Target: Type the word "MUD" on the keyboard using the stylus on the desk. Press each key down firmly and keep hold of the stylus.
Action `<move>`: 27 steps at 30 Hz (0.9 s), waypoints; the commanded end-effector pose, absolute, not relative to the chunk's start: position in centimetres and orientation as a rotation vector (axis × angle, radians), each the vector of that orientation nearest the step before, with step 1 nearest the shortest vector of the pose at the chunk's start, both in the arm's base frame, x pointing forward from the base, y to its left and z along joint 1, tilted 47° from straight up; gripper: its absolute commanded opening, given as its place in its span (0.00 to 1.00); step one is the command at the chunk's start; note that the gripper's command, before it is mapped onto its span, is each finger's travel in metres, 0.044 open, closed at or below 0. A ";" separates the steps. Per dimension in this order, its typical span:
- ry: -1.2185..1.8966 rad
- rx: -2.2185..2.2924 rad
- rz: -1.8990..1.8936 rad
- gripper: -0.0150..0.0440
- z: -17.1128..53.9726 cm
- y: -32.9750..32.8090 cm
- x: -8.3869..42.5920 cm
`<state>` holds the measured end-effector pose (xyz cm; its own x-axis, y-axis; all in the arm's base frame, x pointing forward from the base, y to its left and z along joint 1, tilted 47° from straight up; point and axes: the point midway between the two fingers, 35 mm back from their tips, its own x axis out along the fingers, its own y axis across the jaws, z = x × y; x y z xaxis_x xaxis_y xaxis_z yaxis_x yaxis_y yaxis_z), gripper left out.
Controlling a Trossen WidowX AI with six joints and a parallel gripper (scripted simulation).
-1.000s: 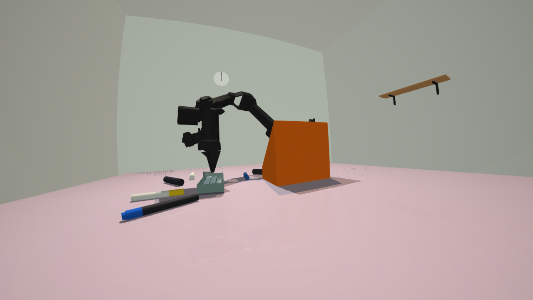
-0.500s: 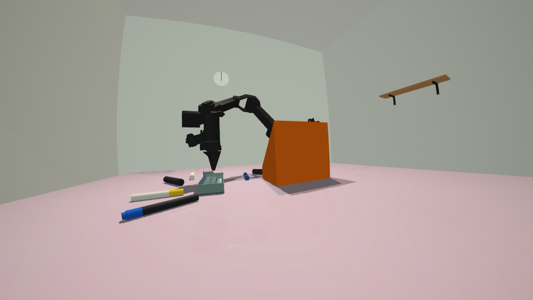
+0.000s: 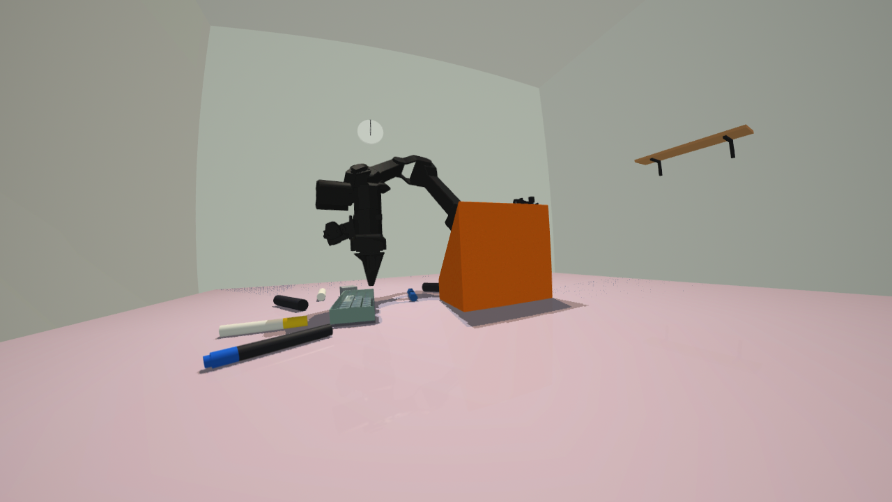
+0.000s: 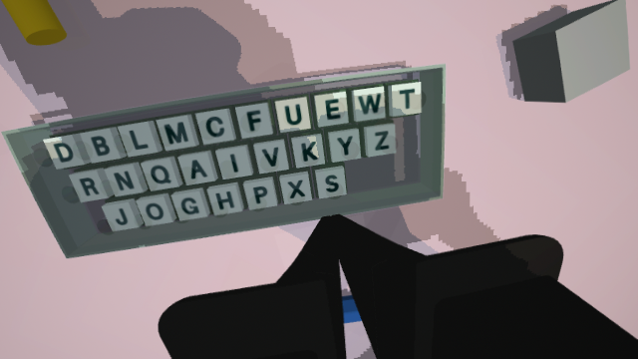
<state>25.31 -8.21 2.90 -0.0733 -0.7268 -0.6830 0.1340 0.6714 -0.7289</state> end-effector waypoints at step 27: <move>1.485 -0.508 -0.759 0.25 1.4 1.5 26.7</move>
